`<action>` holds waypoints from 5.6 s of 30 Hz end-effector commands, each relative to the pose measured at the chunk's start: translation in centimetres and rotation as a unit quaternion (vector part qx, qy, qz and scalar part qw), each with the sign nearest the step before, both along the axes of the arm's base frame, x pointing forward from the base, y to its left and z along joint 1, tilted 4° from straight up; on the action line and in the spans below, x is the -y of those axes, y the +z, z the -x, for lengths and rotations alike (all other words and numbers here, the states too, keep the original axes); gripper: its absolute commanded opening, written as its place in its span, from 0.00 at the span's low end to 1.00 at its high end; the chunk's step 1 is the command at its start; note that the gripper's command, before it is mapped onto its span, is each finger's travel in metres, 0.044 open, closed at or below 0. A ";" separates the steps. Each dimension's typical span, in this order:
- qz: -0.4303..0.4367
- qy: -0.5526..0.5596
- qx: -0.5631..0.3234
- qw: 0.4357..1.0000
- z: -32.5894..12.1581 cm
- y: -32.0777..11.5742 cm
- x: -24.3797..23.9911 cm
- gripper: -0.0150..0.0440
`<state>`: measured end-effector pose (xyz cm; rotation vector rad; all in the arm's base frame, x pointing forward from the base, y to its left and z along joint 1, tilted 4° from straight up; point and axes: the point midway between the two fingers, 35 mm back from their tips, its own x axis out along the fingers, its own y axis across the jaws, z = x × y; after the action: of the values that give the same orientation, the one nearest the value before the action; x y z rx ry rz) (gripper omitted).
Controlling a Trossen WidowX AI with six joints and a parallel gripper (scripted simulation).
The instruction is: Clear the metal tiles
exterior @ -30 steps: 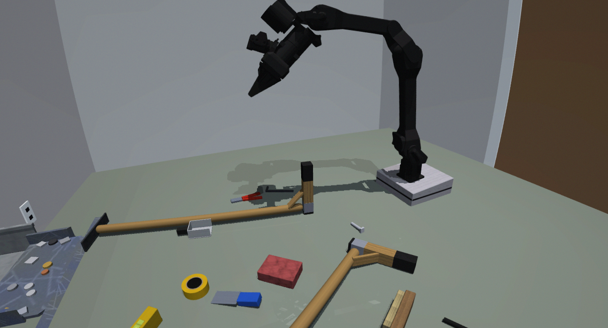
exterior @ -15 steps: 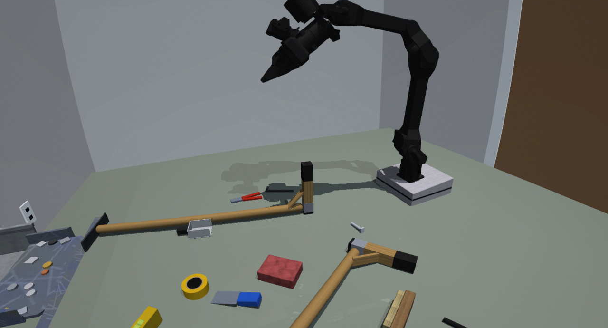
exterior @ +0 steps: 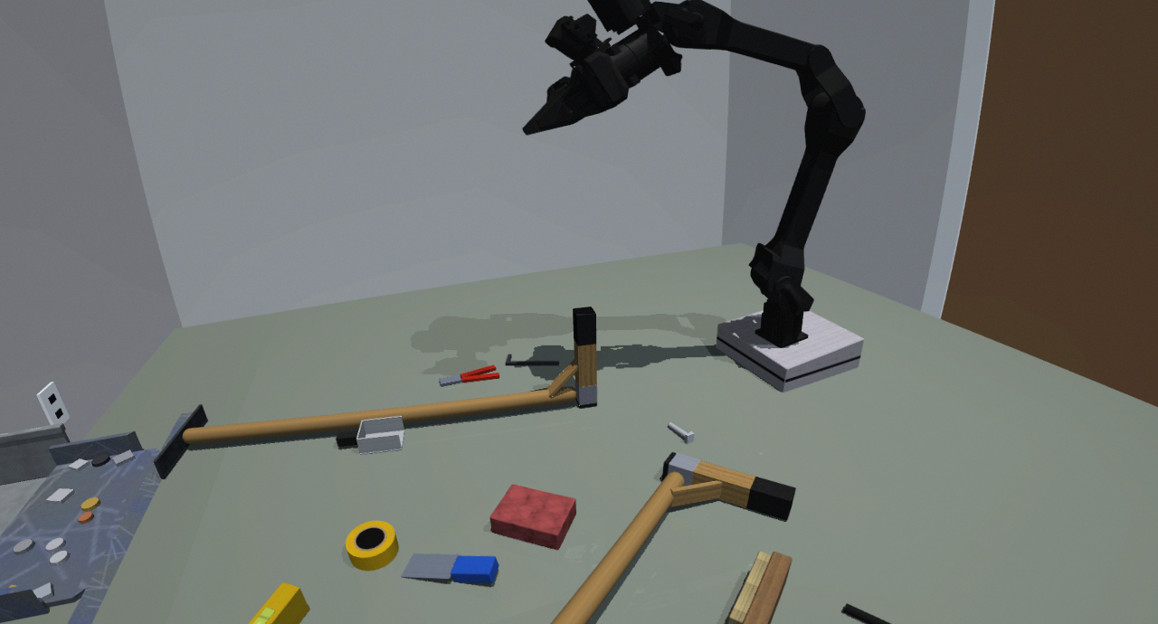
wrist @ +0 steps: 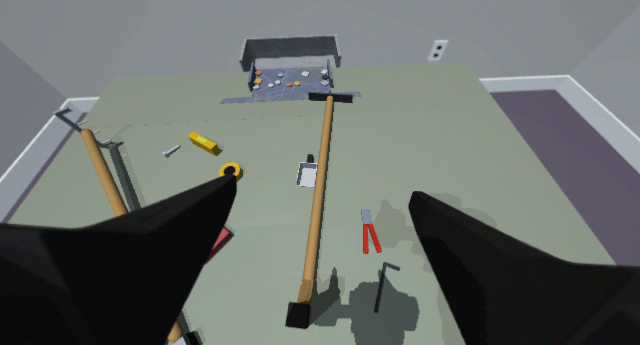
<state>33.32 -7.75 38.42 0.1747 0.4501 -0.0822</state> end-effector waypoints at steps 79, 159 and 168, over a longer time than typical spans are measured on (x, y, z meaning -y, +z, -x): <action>0.079 0.037 0.167 0.982 11.4 1.4 -4.2 1.00; -0.042 -0.028 -0.116 0.992 -8.3 -5.7 2.0 1.00; -0.045 -0.034 -0.149 0.987 -10.4 -7.6 2.2 1.00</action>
<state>42.98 -9.93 31.57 0.2639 0.7215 -0.1472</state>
